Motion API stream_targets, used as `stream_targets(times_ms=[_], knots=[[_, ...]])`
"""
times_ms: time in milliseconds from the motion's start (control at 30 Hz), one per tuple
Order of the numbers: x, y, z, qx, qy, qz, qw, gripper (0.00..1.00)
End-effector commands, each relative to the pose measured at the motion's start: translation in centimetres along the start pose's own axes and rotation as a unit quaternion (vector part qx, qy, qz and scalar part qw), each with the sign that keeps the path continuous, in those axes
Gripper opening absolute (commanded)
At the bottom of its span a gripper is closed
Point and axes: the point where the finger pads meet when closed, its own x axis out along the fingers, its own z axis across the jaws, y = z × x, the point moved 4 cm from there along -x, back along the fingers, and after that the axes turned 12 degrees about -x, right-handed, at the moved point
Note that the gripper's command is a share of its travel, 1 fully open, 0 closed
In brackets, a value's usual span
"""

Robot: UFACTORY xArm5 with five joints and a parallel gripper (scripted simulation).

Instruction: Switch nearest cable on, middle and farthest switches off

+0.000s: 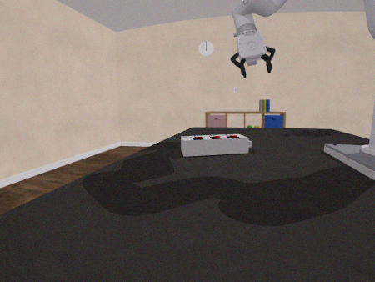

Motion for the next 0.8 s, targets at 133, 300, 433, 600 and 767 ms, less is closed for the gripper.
stream_targets(times_ms=[133, 300, 433, 600, 767], knots=[[-0.2, 0.0, 0.0, 0.000, 0.001, 0.002, 1.000, 1.00], [-0.2, 0.0, 0.0, 0.000, 0.001, 0.002, 1.000, 1.00], [-0.2, 0.0, 0.0, 0.000, 0.001, 0.002, 1.000, 1.00], [-0.1, 0.0, -0.2, -0.005, 0.001, 0.004, 1.000, 1.00], [2.1, -2.2, -5.4, -0.131, 0.006, 0.052, 0.990, 1.00]])
